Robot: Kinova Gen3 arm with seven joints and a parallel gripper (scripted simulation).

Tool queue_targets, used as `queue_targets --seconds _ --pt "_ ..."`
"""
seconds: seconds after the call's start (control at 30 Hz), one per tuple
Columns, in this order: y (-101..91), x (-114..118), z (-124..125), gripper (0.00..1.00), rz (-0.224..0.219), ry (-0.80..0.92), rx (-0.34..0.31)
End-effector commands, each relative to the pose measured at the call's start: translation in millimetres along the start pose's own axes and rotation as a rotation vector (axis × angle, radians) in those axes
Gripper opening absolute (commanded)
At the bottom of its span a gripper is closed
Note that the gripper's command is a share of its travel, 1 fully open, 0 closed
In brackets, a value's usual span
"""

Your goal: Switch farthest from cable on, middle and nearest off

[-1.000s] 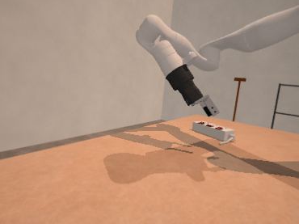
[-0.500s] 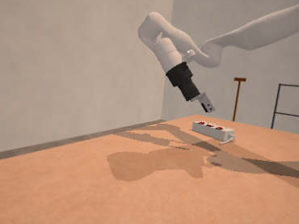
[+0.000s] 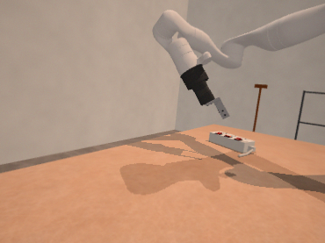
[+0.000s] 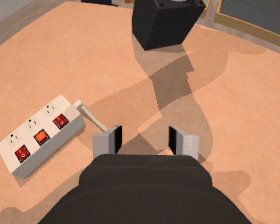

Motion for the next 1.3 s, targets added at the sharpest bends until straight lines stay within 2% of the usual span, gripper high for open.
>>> queue_targets --seconds 0.0,0.13,0.17,0.43,0.47,0.73,0.77,1.03,1.07,1.27 --pt "-3.8 -4.5 0.4 1.00 0.004 0.011 -0.008" --pt "-3.8 -4.5 0.4 1.00 0.004 0.011 -0.008" --pt "-11.6 -16.7 0.0 1.00 0.016 0.068 -0.031" --pt "-11.6 -16.7 0.0 1.00 0.016 0.068 -0.031" --pt "-19.7 -28.9 -0.1 1.00 0.027 0.125 -0.056" --pt "-19.7 -28.9 -0.1 1.00 0.027 0.125 -0.056" --pt "-28.3 -41.1 0.3 1.00 0.038 0.182 -0.081" --pt "-28.3 -41.1 0.3 1.00 0.038 0.182 -0.081" --pt "-37.2 -53.2 1.1 1.00 0.048 0.239 -0.107" --pt "-37.2 -53.2 1.1 1.00 0.048 0.239 -0.107"
Point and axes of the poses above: the point where the finger pads meet when closed, its own y axis out along the fingers, its own x axis across the jaws, z = x × y, the point moved 1 cm from there along -y, back along the fingers, and after that the axes turned 4 degrees about y, right-handed, at the moved point
